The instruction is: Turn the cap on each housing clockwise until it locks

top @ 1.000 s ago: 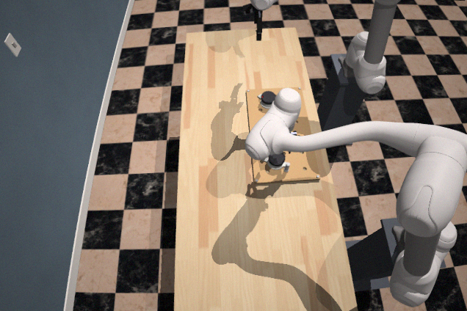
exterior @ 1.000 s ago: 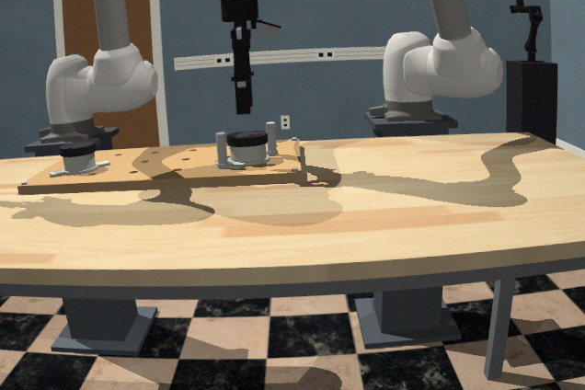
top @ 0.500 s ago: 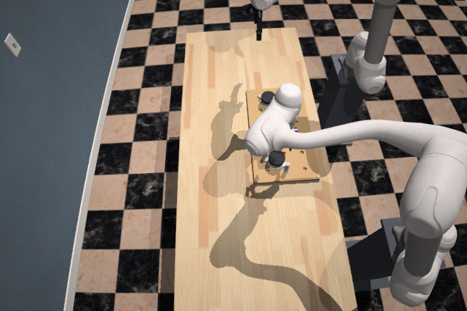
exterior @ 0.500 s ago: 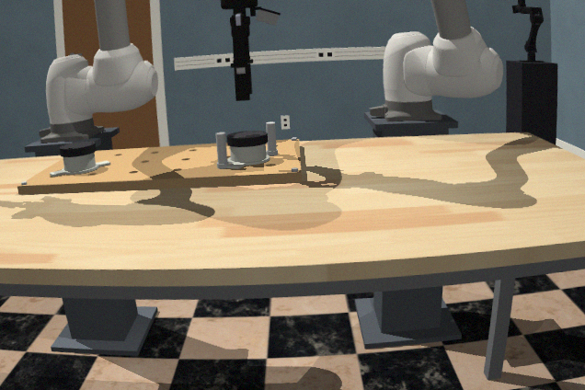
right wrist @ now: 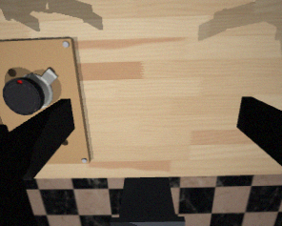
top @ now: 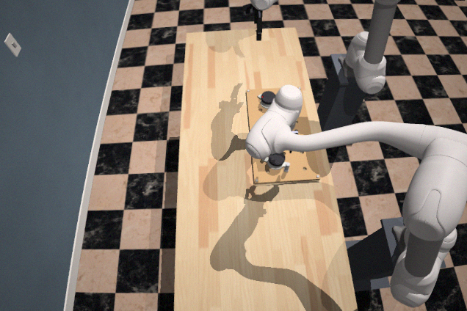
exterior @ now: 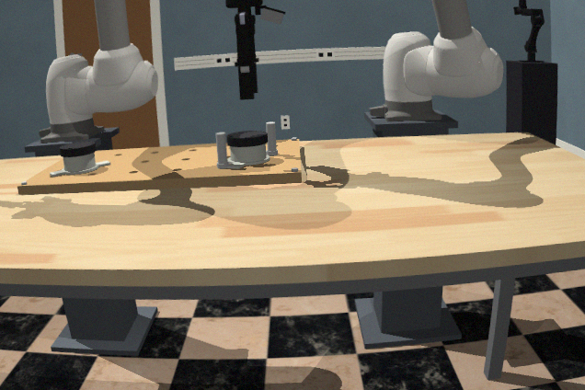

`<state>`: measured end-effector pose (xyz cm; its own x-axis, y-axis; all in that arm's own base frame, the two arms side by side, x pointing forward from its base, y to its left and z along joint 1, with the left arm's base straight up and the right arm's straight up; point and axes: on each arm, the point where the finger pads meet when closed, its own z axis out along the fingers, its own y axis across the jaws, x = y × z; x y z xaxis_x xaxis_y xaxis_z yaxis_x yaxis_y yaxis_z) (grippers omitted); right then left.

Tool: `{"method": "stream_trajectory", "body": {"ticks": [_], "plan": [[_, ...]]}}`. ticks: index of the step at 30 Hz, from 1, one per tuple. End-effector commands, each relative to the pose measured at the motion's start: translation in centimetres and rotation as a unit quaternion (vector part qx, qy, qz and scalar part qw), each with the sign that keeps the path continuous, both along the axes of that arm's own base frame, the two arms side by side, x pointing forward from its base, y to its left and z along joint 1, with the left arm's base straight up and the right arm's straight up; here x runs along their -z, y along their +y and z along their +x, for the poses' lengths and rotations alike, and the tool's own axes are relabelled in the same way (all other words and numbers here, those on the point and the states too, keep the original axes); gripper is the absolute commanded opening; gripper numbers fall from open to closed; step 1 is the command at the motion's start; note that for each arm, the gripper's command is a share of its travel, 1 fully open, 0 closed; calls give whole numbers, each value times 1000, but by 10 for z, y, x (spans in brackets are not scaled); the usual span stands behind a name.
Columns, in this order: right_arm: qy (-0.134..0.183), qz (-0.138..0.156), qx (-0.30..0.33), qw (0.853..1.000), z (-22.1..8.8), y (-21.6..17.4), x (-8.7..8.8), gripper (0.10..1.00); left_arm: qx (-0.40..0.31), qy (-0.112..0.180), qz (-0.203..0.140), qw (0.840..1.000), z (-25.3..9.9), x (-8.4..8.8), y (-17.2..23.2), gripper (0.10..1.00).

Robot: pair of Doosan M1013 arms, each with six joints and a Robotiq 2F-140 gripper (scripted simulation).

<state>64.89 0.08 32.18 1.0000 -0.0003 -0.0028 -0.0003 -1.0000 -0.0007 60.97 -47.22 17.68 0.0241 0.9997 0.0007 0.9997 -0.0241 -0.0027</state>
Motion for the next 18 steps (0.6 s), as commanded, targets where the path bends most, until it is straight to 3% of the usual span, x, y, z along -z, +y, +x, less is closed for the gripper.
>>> {"method": "stream_trajectory", "body": {"ticks": [1,18], "plan": [[-1,0,0,1000,0,0,-1,1000,44,0,0,999,2,-10,29,730],[-1,0,0,1000,0,0,-1,1000,166,0,-2,986,9,-33,104,730]]}}
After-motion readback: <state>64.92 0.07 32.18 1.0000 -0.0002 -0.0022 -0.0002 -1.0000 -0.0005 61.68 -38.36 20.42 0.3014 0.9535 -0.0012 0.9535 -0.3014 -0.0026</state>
